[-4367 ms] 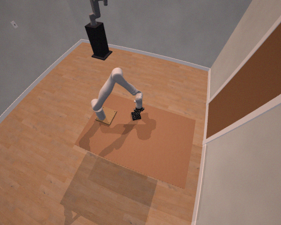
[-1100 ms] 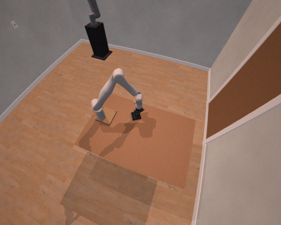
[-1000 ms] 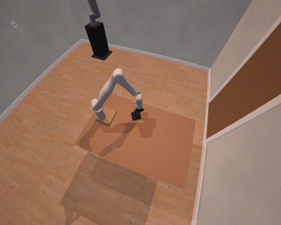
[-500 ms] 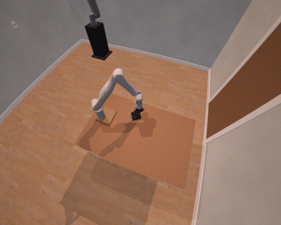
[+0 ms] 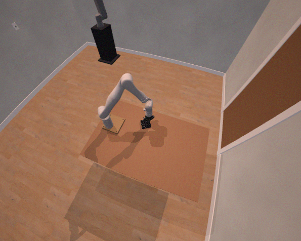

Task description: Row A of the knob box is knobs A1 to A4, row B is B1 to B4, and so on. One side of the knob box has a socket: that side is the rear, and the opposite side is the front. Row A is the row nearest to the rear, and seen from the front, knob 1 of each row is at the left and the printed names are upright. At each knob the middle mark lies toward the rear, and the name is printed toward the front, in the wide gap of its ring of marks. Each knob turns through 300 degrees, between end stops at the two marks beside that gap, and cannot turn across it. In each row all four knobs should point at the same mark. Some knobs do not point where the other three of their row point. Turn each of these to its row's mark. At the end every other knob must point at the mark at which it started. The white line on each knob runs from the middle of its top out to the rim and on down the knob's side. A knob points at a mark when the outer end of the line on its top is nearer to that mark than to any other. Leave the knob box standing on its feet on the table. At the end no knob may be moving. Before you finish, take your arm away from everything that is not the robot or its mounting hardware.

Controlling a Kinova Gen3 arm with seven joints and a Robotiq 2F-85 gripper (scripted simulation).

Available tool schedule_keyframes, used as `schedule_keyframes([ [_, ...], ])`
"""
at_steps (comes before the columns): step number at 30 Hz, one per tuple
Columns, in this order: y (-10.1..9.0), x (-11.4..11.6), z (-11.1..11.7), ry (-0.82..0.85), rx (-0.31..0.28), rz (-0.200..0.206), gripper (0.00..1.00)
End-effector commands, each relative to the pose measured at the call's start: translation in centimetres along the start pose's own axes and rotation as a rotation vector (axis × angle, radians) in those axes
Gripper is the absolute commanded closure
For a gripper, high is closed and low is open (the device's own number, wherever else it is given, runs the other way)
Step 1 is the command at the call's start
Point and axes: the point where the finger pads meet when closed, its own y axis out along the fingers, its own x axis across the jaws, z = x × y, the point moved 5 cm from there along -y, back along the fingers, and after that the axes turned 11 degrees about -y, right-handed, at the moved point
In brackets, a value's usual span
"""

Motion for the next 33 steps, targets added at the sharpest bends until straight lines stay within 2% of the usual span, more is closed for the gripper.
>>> schedule_keyframes([
  [1, -0.07, 0.04, -0.02, -0.014, 0.001, -0.002, 0.92],
  [21, -0.07, 0.04, -0.02, -0.223, 0.0, -0.002, 0.92],
  [33, -0.07, 0.04, -0.02, -0.473, 0.0, -0.002, 0.92],
])
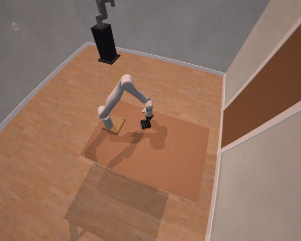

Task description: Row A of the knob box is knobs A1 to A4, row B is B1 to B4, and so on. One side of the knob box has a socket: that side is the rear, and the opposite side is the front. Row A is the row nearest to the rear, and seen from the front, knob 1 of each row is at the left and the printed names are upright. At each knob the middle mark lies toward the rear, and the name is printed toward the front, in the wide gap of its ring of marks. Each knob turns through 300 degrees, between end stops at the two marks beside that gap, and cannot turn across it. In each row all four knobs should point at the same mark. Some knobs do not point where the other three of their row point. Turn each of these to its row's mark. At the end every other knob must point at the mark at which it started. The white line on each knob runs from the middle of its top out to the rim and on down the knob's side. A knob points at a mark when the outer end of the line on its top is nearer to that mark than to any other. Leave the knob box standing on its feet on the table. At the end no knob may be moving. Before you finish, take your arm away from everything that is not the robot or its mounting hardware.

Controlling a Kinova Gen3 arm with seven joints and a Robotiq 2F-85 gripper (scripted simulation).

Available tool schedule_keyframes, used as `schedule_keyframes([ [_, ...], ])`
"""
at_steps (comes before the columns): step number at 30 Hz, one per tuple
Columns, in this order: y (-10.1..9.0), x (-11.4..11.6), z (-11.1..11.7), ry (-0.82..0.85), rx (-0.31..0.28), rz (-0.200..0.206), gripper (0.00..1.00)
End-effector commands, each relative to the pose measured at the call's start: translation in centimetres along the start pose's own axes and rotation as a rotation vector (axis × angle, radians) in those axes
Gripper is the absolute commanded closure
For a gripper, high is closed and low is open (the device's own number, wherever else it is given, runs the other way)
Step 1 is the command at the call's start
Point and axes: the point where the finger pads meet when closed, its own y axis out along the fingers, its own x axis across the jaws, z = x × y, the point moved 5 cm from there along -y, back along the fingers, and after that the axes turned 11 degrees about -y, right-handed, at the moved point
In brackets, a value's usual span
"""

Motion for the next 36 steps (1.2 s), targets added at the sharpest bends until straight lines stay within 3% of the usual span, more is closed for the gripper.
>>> schedule_keyframes([
  [1, -0.07, 0.0, -0.07, -0.042, 0.002, -0.005, 0.92],
  [36, -0.07, 0.0, -0.07, -0.783, 0.0, -0.005, 0.92],
])
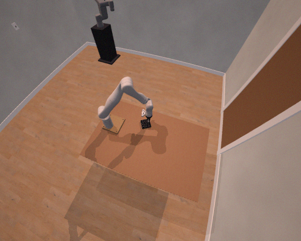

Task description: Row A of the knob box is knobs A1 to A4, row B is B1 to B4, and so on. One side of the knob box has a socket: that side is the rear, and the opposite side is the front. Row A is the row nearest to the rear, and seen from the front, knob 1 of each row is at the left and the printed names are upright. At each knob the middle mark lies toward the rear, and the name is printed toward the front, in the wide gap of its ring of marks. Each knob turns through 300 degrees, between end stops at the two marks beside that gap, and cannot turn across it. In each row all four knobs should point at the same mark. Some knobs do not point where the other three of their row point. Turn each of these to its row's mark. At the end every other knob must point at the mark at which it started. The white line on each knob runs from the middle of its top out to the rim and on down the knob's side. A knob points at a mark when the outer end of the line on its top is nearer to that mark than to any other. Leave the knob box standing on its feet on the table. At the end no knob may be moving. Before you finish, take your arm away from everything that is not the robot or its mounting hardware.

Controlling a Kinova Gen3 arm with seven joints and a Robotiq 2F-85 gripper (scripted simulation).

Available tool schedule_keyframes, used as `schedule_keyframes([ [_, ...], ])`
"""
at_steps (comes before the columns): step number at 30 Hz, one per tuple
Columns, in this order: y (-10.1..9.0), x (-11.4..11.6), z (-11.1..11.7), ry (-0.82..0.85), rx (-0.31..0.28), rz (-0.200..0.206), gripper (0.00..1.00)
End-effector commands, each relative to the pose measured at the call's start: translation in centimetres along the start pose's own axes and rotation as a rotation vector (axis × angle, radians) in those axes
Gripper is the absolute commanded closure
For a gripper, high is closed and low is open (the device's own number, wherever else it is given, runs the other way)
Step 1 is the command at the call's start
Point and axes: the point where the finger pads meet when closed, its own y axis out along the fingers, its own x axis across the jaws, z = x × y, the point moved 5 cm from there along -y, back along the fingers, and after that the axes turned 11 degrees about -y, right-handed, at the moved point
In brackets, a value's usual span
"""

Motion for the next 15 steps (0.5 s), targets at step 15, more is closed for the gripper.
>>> schedule_keyframes([
  [15, -0.06, -0.11, -0.05, -0.235, -0.002, -0.004, 0.92],
])
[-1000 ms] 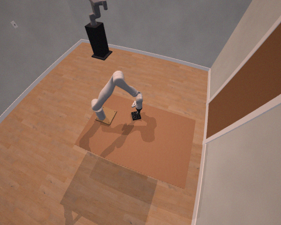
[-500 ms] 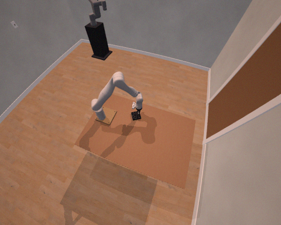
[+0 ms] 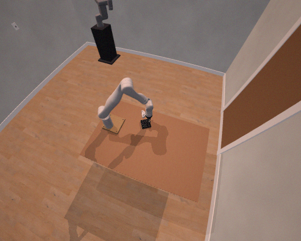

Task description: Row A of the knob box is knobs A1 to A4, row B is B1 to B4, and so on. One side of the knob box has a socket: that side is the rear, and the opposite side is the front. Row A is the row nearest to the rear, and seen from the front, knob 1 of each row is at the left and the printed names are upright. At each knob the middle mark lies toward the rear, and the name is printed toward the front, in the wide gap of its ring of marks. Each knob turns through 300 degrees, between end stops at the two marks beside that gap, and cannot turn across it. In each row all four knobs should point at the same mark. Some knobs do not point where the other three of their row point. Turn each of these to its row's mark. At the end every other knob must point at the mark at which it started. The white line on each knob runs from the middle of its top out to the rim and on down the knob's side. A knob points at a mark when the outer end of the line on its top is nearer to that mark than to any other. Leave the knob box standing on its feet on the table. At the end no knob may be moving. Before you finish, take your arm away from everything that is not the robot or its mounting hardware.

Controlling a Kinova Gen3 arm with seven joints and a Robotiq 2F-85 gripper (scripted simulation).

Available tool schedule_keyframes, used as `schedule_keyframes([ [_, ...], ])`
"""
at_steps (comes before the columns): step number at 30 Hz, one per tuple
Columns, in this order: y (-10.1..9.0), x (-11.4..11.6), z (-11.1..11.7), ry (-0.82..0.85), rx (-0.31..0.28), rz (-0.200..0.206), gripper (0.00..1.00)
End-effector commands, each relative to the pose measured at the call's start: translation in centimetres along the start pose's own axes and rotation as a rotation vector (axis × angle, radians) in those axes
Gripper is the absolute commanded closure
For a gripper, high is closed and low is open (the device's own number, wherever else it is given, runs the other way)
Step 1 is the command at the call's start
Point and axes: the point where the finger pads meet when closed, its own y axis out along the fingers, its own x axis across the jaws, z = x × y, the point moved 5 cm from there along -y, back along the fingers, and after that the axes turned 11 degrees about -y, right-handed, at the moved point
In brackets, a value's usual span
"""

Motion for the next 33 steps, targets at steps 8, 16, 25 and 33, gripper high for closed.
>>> schedule_keyframes([
  [8, -0.06, -0.11, -0.02, -0.078, -0.002, -0.002, 0.92],
  [16, -0.06, -0.11, -0.02, -0.135, -0.002, -0.002, 0.92],
  [25, -0.06, -0.11, -0.02, -0.158, -0.002, -0.002, 0.92],
  [33, -0.06, -0.11, -0.02, -0.163, -0.002, -0.002, 0.92],
])
